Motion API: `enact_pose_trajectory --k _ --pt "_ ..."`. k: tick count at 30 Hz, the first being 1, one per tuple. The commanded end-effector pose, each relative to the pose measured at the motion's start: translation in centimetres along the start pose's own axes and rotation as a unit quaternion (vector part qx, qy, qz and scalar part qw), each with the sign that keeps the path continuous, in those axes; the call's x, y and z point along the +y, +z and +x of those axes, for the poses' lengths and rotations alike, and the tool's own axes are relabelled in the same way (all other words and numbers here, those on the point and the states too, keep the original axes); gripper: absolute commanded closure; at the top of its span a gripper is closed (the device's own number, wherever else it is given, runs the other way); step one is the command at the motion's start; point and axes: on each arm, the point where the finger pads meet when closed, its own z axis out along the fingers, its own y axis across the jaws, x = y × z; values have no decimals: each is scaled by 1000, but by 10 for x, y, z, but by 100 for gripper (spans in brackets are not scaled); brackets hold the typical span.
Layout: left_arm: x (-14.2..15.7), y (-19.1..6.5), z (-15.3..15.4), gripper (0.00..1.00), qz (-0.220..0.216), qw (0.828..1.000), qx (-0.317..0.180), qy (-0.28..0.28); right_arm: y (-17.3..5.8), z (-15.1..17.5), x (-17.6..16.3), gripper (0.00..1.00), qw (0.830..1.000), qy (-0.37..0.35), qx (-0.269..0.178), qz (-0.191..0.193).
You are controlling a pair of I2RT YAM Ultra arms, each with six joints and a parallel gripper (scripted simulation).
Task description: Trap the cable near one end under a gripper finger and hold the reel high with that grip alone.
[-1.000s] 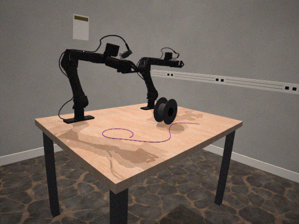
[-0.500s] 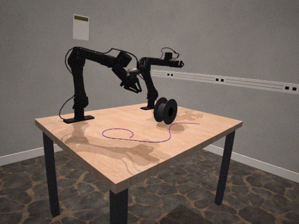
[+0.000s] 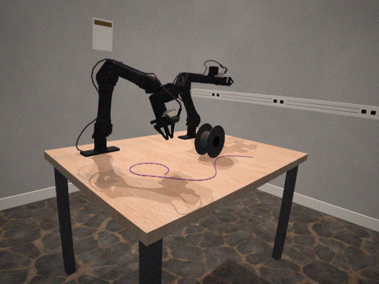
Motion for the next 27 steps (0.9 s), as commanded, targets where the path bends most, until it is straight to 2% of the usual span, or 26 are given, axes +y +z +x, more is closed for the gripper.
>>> enact_pose_trajectory --k 1,3,9,14,23,27 --pt "0 1 1 0 -2 1000 -3 3 3 25 -5 70 997 19 76 21" --pt "0 1 1 0 -2 1000 -3 3 3 25 -5 70 997 19 76 21" --pt "0 1 1 0 -2 1000 -3 3 14 47 -11 70 988 35 144 43" --pt "0 1 1 0 -2 1000 -3 3 17 58 -14 70 982 43 178 55" --pt "0 1 1 0 -2 1000 -3 3 20 66 -16 70 977 47 200 63" --pt "0 1 1 0 -2 1000 -3 3 16 64 -15 70 978 48 196 62"
